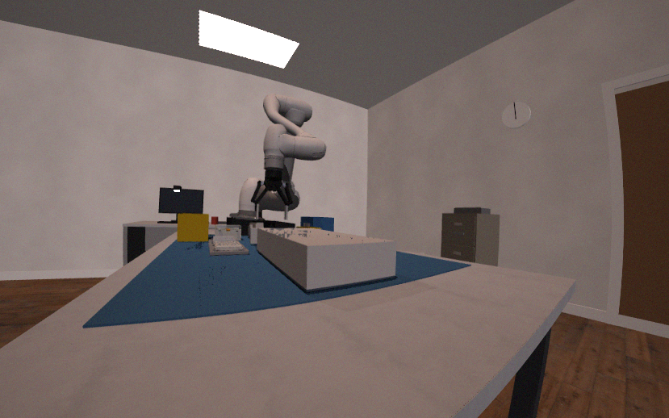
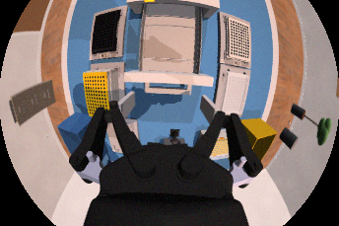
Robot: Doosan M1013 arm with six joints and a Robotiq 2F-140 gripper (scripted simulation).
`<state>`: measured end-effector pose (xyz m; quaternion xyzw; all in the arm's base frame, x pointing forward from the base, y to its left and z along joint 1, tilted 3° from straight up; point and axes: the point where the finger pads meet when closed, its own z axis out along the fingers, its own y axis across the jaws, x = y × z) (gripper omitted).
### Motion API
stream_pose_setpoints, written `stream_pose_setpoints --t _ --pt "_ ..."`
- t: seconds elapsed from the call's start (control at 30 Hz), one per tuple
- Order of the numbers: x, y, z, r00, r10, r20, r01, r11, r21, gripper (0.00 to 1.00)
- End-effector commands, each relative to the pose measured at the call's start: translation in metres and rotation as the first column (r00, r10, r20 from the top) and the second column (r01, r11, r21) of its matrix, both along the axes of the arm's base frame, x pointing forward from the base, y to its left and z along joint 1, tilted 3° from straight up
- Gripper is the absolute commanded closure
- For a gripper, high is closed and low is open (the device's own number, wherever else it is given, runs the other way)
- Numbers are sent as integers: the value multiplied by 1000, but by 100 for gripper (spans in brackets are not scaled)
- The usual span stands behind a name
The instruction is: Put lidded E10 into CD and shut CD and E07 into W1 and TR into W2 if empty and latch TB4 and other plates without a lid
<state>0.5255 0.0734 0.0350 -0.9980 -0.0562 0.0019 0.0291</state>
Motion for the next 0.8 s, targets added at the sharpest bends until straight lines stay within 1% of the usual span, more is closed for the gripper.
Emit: stream_pose_setpoints --t 0.0,0.77 --pt "0 0 -5 1000 0 0 0 1000 0 13" --pt "0 2 -32 1000 0 0 0 1000 0 13"
